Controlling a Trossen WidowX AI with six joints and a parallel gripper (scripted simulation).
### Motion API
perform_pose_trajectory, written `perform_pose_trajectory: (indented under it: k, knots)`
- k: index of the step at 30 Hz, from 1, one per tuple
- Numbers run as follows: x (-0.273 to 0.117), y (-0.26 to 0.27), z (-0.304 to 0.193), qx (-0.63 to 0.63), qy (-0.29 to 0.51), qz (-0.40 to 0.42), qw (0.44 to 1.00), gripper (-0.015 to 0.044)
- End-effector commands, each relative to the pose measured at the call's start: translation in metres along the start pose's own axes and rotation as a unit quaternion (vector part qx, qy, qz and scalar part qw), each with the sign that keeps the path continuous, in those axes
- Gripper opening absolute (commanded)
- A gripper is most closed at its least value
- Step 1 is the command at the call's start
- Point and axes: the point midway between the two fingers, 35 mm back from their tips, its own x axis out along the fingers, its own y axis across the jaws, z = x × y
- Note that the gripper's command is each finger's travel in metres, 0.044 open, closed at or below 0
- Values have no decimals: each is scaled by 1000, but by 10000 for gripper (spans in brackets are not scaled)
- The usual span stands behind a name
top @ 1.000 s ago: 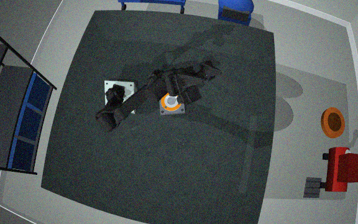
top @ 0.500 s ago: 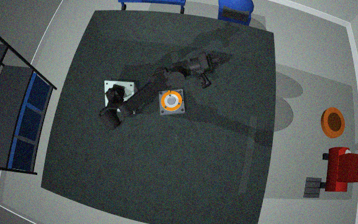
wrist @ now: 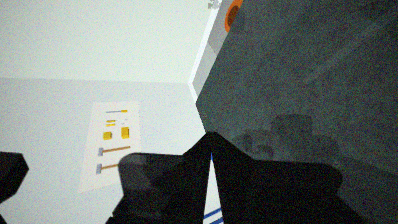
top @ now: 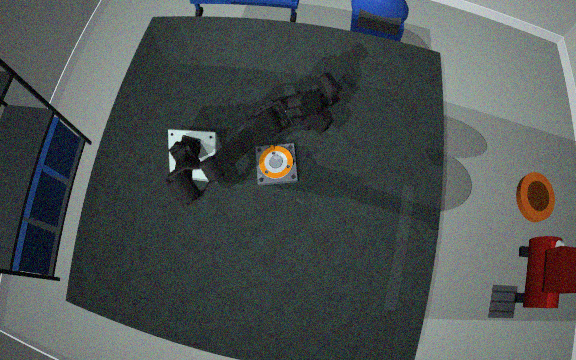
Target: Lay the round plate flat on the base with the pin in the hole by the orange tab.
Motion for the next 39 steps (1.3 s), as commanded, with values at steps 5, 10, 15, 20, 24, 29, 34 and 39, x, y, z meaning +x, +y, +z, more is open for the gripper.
perform_pose_trajectory:
  k: [5, 10, 15, 20, 24, 29, 34, 39]
  knots:
    - [-12, -123, -45, -171, 99, -240, 950, 0]
    - [-41, -181, -55, -269, 164, -355, 880, 0]
    - [-80, -226, -53, -362, 232, -450, 783, 0]
    - [-86, -230, -52, -368, 237, -456, 775, 0]
    - [-86, -230, -52, -368, 237, -456, 775, 0]
    - [-86, -230, -52, -368, 237, -456, 775, 0]
    - [-77, -245, -52, -368, 237, -456, 775, 0]
    - [-65, -270, -53, -369, 237, -457, 774, 0]
